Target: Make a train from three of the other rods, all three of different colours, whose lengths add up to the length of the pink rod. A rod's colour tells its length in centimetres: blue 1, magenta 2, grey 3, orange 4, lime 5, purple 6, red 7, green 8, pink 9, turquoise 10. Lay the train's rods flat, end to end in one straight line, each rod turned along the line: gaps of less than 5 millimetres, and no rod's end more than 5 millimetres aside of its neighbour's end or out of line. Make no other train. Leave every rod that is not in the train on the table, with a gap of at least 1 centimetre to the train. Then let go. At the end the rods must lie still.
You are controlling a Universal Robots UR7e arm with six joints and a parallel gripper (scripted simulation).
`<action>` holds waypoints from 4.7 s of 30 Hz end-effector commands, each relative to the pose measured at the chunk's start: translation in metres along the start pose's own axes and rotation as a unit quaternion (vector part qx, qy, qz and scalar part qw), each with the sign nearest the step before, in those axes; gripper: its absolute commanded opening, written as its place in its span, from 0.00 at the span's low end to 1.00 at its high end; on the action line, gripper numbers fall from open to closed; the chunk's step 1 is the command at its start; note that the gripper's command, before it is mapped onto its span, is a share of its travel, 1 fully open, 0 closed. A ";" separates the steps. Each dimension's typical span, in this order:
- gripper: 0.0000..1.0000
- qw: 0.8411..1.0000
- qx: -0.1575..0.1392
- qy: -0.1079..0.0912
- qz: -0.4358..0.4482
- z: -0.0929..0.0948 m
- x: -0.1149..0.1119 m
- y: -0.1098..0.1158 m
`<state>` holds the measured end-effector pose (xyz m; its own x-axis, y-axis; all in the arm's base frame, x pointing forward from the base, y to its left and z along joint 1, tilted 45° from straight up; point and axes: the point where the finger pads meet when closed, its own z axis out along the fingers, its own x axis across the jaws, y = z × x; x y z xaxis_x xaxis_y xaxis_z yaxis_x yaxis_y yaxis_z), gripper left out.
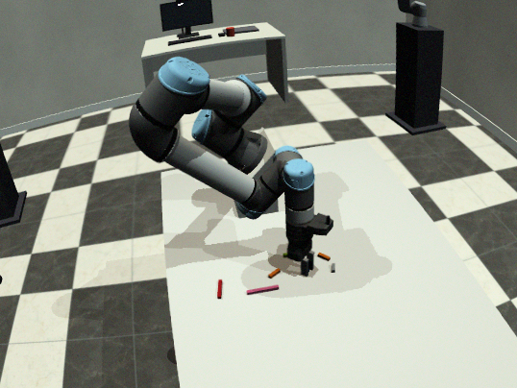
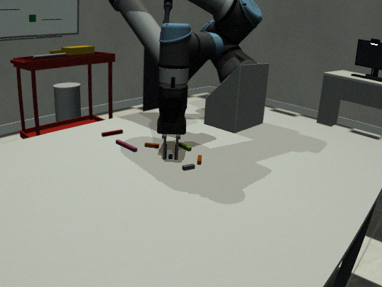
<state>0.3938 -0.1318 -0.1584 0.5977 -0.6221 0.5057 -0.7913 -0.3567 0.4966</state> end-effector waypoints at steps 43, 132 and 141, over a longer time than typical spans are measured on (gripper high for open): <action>0.24 1.000 0.000 0.000 0.000 0.000 0.000 0.000; 0.24 0.963 0.001 0.000 0.270 -0.101 0.052 0.127; 0.24 0.963 0.001 0.000 0.270 -0.096 0.052 0.127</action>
<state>0.3367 -0.1407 0.0006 0.0990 -0.7167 0.6903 -0.9868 0.0184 0.1607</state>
